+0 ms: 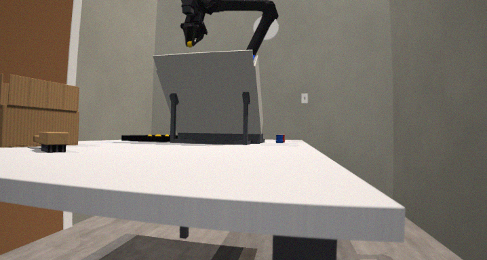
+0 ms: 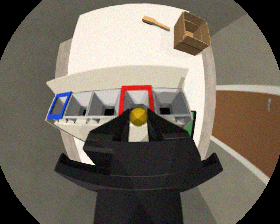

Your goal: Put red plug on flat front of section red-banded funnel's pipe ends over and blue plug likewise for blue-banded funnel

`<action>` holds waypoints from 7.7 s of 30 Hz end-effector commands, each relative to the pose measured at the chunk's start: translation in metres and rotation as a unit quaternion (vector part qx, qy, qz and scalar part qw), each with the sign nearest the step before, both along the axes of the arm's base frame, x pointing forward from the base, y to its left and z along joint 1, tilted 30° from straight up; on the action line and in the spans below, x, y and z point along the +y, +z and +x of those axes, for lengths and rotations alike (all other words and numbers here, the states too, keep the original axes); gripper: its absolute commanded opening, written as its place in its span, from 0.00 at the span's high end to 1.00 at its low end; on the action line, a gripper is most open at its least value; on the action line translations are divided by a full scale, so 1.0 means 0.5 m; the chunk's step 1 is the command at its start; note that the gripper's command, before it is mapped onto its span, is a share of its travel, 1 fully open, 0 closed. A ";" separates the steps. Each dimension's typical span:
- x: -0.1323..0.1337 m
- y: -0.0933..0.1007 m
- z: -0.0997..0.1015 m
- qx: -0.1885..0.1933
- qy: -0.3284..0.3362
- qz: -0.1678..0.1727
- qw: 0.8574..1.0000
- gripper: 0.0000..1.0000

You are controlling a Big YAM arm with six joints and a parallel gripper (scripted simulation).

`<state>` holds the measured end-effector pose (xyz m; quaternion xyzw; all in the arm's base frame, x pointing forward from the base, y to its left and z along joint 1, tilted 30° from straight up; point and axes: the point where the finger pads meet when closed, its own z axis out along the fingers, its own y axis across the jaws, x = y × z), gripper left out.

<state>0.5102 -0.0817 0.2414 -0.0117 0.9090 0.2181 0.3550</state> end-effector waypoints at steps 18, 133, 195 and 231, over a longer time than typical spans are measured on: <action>0.014 0.033 0.054 -0.009 0.002 -0.002 1.000 1.00; 0.031 -0.027 0.044 -0.025 0.000 -0.008 1.000 0.41; 0.006 0.023 0.029 -0.012 0.007 -0.003 1.000 0.41; 0.005 0.028 0.031 -0.012 0.007 -0.003 1.000 0.41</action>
